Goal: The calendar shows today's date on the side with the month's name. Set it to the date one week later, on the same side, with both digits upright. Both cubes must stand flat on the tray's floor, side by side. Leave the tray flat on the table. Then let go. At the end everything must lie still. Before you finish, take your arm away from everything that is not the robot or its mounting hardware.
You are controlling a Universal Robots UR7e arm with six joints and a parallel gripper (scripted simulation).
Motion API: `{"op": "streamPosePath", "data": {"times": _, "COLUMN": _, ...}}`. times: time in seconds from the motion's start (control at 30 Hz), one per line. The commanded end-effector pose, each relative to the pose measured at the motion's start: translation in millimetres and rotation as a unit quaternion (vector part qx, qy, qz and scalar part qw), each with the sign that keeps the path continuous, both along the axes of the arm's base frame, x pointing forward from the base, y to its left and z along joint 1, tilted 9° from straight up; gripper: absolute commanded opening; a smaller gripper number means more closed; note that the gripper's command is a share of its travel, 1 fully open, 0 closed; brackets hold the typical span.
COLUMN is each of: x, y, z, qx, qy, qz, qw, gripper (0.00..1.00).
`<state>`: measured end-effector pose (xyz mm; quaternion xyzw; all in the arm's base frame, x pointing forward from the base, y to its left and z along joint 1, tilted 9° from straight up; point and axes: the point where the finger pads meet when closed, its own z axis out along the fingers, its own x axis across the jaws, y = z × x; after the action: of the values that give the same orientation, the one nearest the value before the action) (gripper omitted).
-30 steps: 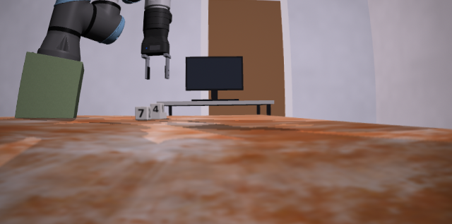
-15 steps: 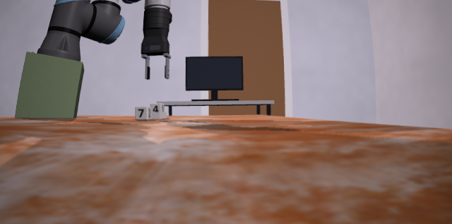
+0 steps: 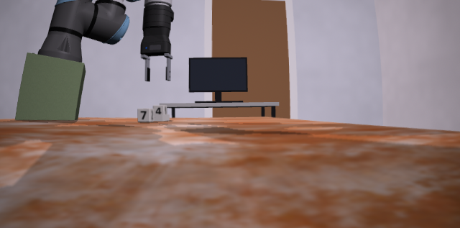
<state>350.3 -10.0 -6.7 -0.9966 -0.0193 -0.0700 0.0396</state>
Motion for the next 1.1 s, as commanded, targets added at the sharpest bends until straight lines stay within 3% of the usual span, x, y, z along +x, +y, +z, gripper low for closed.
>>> {"op": "streamPosePath", "data": {"times": 0.0, "x": 3.0, "y": -55, "z": -12.3, "qx": 0.0, "qy": 0.0, "qz": -0.005, "qw": 1.0, "gripper": 1.0}}
{"op": "streamPosePath", "data": {"times": 0.1, "x": 1.6, "y": -78, "z": -17.9, "qx": 0.001, "qy": 0.0, "qz": -0.007, "qw": 1.0, "gripper": 1.0}}
{"op": "streamPosePath", "data": {"times": 0.2, "x": 0.8, "y": -85, "z": -19.8, "qx": 0.001, "qy": 0.0, "qz": -0.007, "qw": 1.0, "gripper": 1.0}}
{"op": "streamPosePath", "data": {"times": 0.3, "x": 0.8, "y": -86, "z": -19.8, "qx": 0.001, "qy": 0.0, "qz": -0.007, "qw": 1.0, "gripper": 1.0}}
{"op": "streamPosePath", "data": {"times": 0.33, "x": 0.8, "y": -86, "z": -19.8, "qx": 0.001, "qy": 0.0, "qz": -0.007, "qw": 1.0, "gripper": 0.9}}
{"op": "streamPosePath", "data": {"times": 1.07, "x": 0.8, "y": -86, "z": -19.8, "qx": 0.001, "qy": 0.0, "qz": -0.007, "qw": 1.0, "gripper": 0.9}}
